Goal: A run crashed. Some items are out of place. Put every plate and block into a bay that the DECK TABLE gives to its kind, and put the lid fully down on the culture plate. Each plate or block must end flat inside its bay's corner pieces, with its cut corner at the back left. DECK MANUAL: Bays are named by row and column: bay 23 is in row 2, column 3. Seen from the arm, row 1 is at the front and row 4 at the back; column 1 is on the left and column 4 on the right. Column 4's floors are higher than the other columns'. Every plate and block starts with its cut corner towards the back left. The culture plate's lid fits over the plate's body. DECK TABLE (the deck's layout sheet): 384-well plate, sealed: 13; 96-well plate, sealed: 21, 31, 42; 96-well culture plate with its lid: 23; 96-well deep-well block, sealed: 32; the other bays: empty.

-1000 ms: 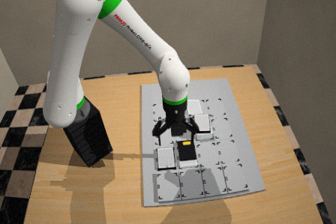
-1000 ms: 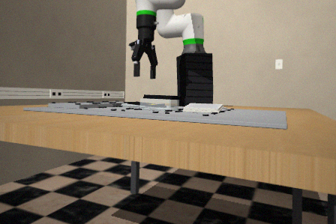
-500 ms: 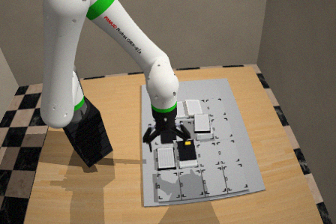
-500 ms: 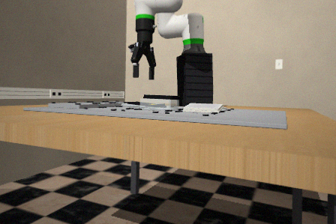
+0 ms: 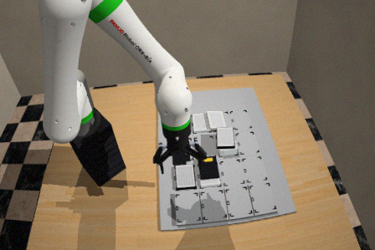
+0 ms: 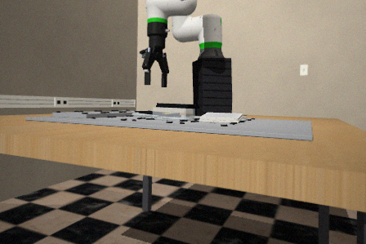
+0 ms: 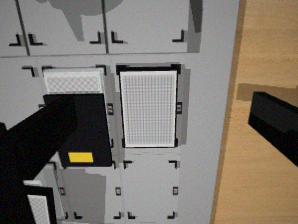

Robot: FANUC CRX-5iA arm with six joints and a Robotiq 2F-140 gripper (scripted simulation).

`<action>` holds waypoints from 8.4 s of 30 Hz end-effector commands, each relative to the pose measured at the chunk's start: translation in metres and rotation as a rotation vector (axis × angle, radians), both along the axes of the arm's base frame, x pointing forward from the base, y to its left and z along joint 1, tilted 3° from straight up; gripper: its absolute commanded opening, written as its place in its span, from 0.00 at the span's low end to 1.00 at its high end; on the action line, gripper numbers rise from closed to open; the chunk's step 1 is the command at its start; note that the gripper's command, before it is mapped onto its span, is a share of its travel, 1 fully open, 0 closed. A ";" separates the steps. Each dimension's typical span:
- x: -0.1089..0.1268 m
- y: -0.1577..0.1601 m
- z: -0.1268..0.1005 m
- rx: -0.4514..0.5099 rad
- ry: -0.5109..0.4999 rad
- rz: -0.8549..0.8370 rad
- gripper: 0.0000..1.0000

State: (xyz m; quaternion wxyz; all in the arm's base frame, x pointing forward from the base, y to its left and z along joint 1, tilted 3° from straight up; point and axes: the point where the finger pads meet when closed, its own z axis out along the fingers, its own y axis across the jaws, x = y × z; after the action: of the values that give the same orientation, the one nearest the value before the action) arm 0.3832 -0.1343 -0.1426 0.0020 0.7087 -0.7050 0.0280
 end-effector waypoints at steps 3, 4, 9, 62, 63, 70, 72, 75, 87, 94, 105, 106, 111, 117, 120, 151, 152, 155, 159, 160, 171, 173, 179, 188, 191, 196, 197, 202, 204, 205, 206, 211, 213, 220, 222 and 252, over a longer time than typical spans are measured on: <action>0.001 0.000 0.000 0.000 -0.001 0.000 1.00; 0.001 0.000 0.000 0.000 -0.001 0.000 1.00; 0.001 0.000 0.000 0.000 -0.001 0.000 1.00; 0.085 0.000 0.004 0.000 -0.002 0.000 1.00; 0.089 0.000 0.004 0.000 -0.002 0.000 1.00; 0.108 0.000 0.005 0.000 -0.002 0.000 1.00; 0.108 0.000 0.005 0.000 -0.002 0.000 1.00; 0.108 0.000 0.005 0.000 -0.002 0.000 1.00; 0.108 0.000 0.005 0.000 -0.002 0.000 1.00; 0.108 0.000 0.005 0.000 -0.002 0.000 1.00; 0.108 0.000 0.005 0.000 -0.002 0.000 1.00; 0.108 0.000 0.005 0.000 -0.002 0.000 1.00; 0.108 0.000 0.005 0.000 -0.002 0.000 1.00; 0.108 0.004 0.005 0.000 -0.002 0.000 1.00; 0.108 0.016 0.004 0.000 -0.002 0.000 1.00; 0.107 0.125 -0.001 0.000 -0.002 0.000 1.00; 0.107 0.129 -0.001 0.000 -0.002 0.000 1.00; 0.107 0.141 -0.001 0.000 -0.002 0.000 1.00; 0.107 0.157 -0.002 0.000 -0.002 0.000 1.00; 0.107 0.161 -0.002 0.000 -0.002 0.000 1.00; 0.107 0.197 -0.004 0.000 -0.002 0.000 1.00; 0.107 0.205 -0.004 0.000 -0.002 0.000 1.00; 0.107 0.229 -0.005 0.000 -0.002 0.000 1.00; 0.106 0.257 -0.006 0.000 -0.002 0.000 1.00; 0.106 0.269 -0.007 0.000 -0.002 0.000 1.00; 0.106 0.289 -0.008 0.000 -0.002 0.000 1.00; 0.106 0.289 -0.008 0.000 -0.002 0.000 1.00; 0.106 0.305 -0.008 0.001 -0.002 0.000 1.00; 0.106 0.313 -0.009 0.001 -0.002 0.000 1.00; 0.106 0.317 -0.009 0.001 -0.002 0.000 1.00; 0.106 0.321 -0.009 0.001 -0.002 0.000 1.00; 0.106 0.329 -0.009 0.001 -0.002 0.000 1.00; 0.106 0.329 -0.009 0.001 -0.002 0.000 1.00; 0.106 0.329 -0.009 0.001 -0.001 0.000 1.00; 0.106 0.329 -0.009 0.001 -0.001 0.000 1.00; 0.106 0.329 -0.009 0.001 -0.001 0.000 1.00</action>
State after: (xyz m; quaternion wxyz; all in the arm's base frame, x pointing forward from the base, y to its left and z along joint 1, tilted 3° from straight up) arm 0.4886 0.1938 -0.1526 0.0021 0.7086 -0.7051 0.0280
